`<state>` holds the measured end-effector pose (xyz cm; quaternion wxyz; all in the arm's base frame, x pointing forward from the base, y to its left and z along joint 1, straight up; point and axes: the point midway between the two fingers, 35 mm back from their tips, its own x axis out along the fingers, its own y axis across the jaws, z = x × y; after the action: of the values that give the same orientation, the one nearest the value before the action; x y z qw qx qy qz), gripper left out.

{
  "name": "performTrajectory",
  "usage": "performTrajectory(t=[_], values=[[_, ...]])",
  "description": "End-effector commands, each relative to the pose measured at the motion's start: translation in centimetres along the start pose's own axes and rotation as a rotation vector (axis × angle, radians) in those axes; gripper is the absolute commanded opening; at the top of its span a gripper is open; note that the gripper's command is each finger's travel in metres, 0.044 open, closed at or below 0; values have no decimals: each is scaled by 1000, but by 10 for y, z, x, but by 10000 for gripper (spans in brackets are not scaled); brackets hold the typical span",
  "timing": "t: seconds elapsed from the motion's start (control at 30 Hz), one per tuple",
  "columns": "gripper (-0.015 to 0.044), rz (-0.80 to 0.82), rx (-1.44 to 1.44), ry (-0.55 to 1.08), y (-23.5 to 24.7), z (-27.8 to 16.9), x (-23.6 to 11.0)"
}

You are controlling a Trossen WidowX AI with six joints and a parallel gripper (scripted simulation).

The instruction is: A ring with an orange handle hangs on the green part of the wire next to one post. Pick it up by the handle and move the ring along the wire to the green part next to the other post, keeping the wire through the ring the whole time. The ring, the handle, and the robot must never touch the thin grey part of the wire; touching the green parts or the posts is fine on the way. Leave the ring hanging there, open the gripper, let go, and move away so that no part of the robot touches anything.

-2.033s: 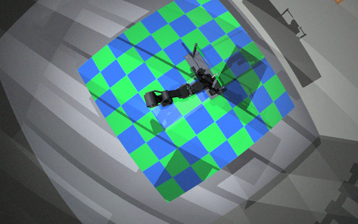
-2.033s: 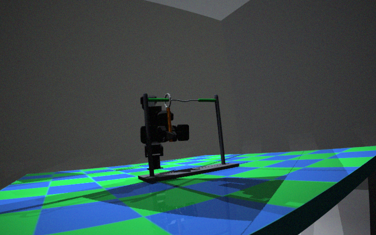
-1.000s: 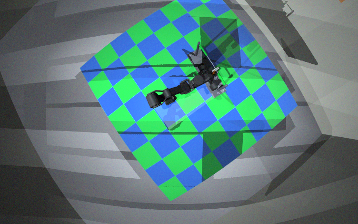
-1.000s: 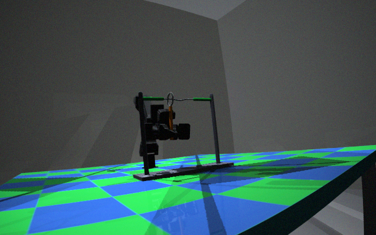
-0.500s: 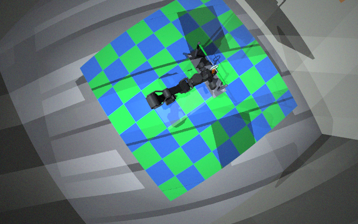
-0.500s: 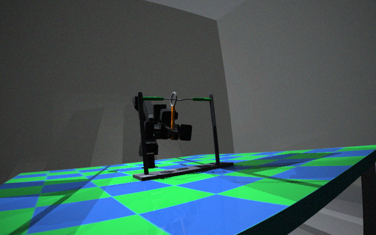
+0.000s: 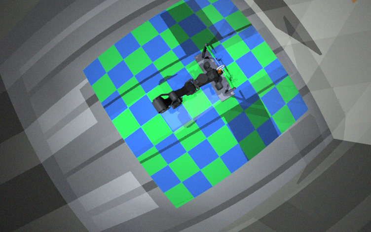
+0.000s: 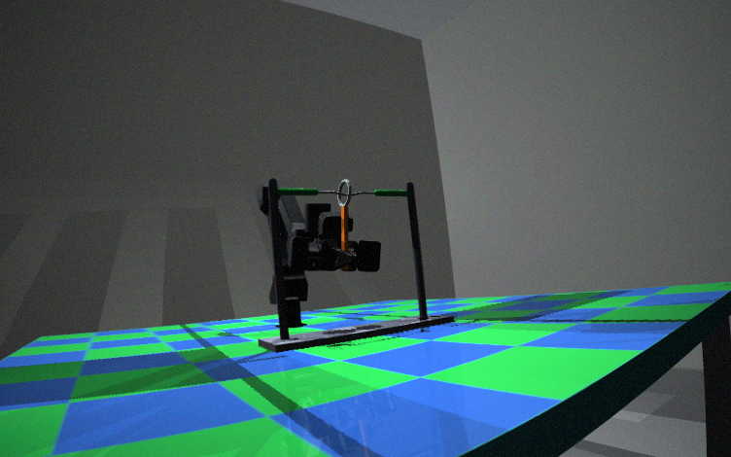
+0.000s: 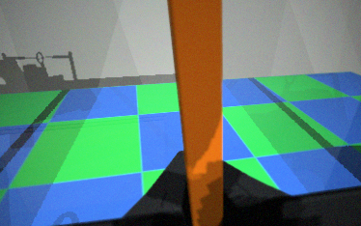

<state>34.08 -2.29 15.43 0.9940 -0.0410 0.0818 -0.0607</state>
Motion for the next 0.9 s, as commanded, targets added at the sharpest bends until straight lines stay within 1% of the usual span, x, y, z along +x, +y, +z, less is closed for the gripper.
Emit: performTrajectory(t=[0.0,0.47,0.87], values=[[-150,16,34,8,7,-3,1],[-150,115,179,10,41,1,-1],[-150,142,218,11,58,6,-4]])
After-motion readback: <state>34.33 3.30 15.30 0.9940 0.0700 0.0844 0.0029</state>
